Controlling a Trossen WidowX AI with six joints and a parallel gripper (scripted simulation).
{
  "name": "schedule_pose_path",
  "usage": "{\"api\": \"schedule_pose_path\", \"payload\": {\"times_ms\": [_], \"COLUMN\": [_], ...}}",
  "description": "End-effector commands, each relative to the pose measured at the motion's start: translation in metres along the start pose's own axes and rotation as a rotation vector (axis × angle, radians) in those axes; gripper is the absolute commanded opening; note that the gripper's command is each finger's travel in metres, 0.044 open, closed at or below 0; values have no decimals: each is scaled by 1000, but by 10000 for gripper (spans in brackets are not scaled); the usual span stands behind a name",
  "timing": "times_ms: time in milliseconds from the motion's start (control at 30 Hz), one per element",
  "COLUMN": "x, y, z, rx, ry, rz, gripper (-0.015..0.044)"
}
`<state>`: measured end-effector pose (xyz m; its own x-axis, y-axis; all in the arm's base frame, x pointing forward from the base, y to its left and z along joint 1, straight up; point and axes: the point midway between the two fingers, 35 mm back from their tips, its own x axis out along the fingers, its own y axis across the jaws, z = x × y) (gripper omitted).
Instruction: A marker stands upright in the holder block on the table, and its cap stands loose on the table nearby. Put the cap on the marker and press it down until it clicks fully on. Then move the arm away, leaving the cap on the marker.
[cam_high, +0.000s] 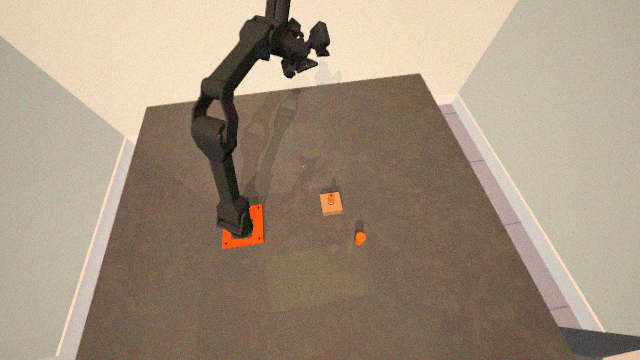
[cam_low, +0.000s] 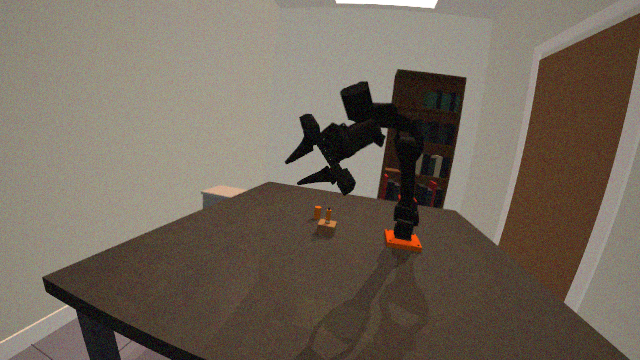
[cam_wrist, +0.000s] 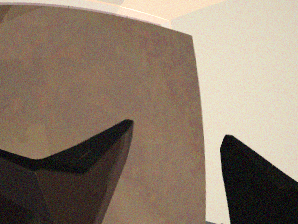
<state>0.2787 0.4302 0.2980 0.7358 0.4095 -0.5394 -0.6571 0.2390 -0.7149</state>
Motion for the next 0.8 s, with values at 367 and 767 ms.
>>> {"api": "schedule_pose_path", "payload": {"times_ms": [367,767], "x": [59,22], "y": [-75,-91], "z": [-223,-403], "rx": [886,1744], "ry": [491,902], "rz": [-5,-209], "gripper": [246,246]}}
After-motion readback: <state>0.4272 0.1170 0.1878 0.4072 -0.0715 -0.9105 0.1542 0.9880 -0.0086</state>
